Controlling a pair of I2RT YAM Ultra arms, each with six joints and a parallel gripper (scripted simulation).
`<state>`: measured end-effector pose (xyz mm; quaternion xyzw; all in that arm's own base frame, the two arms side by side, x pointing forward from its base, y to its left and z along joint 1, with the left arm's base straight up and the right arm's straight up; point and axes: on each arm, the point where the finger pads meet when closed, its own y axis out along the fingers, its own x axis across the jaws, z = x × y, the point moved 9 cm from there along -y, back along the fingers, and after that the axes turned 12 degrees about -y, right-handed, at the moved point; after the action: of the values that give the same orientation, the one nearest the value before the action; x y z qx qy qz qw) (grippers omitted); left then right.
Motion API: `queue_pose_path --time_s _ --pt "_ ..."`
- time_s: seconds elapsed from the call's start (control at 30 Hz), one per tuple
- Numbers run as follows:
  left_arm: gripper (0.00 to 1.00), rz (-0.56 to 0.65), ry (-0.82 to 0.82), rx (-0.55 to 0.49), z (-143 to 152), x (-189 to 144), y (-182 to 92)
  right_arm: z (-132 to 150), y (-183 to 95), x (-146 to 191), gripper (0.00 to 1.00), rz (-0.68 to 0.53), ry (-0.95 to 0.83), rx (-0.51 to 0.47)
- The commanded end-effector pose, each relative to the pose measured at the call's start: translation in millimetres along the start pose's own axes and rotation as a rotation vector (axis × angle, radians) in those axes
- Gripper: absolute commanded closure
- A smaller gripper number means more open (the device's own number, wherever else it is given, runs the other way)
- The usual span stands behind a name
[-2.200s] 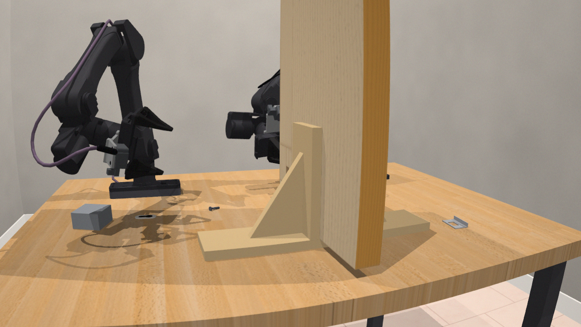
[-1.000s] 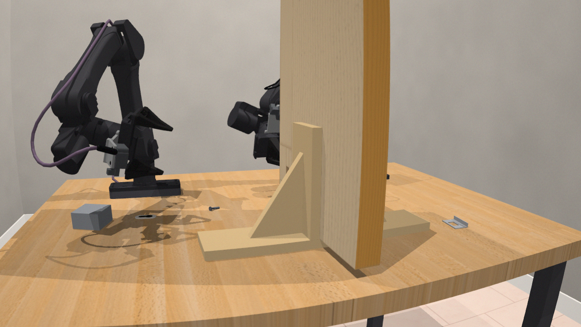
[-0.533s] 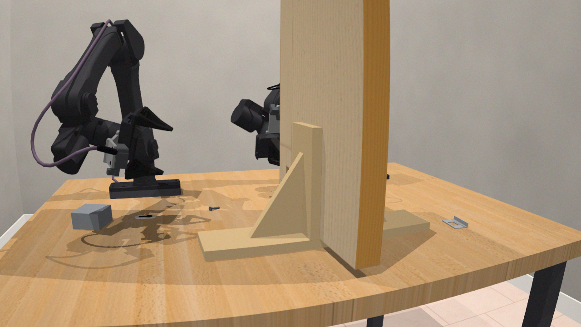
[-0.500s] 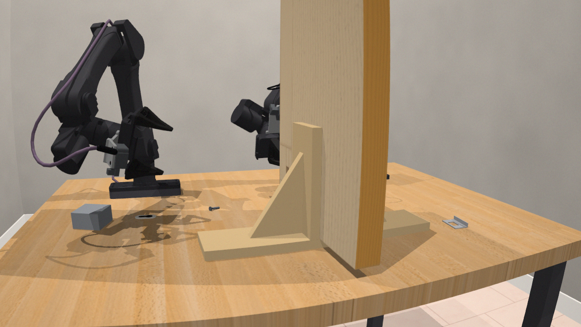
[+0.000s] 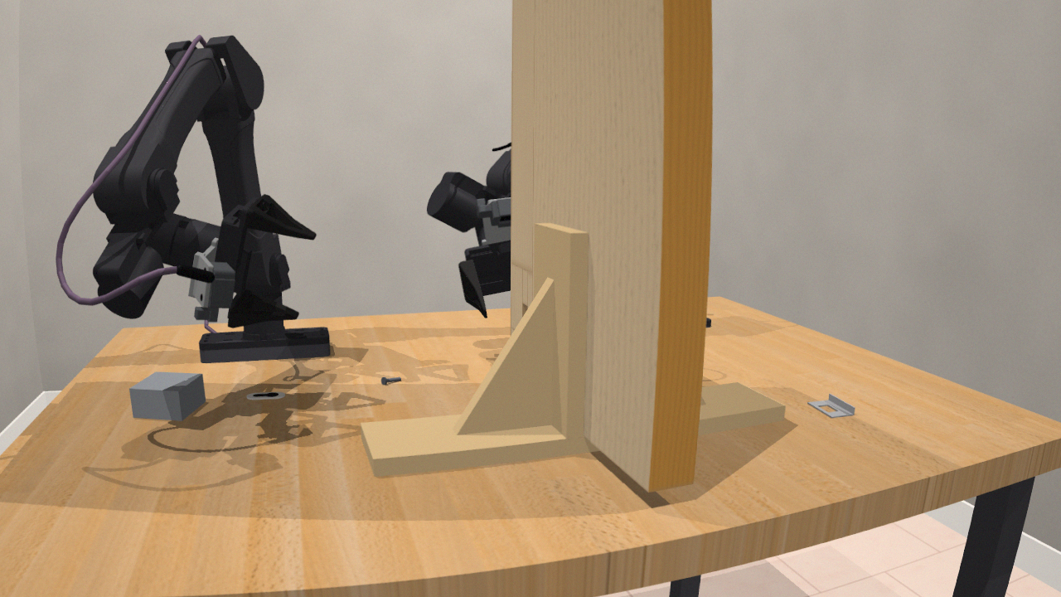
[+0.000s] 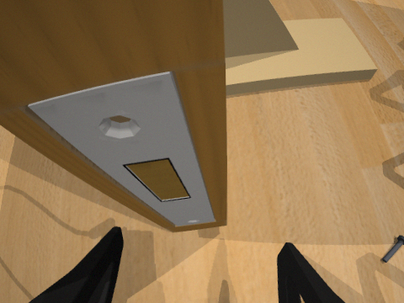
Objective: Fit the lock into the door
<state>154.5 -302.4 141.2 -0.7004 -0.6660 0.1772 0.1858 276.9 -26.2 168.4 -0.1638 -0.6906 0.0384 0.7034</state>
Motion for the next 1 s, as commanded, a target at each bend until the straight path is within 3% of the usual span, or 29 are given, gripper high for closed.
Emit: queue_pose_path --time_s 0.0,0.1,0.23,0.43,0.67,0.8,0.9,0.97 --pt "0.0 0.067 0.261 0.192 0.5 10.3 -20.4 -7.3 -3.1 7.5 0.0 -0.011 -0.038 -0.018" --pt "0.0 0.116 0.353 0.296 5.2 31.3 -32.7 -7.3 -3.1 7.5 0.0 -0.011 -0.038 -0.018" --pt "0.0 0.142 0.422 0.335 6.3 36.2 -30.7 -7.3 -3.1 7.5 0.0 -0.011 -0.038 -0.018" --pt "0.0 0.196 0.745 0.565 -13.8 27.1 -23.0 -7.3 -3.1 7.5 0.0 -0.011 -0.038 -0.018" --pt "0.0 0.435 0.936 0.728 -48.0 54.3 -63.9 -7.3 -3.1 7.5 0.0 -0.011 -0.038 -0.018" --pt "0.0 0.491 0.991 0.776 -53.9 56.9 -66.6 -7.3 -3.1 7.5 0.0 -0.011 -0.038 -0.018" --pt "0.0 0.648 1.111 0.881 -74.2 58.8 -74.0 -7.3 -3.1 7.5 0.0 -0.011 -0.038 -0.018" --pt "0.0 0.67 1.122 0.891 -76.2 60.4 -76.1 -7.3 -3.1 7.5 0.0 -0.011 -0.038 -0.018"
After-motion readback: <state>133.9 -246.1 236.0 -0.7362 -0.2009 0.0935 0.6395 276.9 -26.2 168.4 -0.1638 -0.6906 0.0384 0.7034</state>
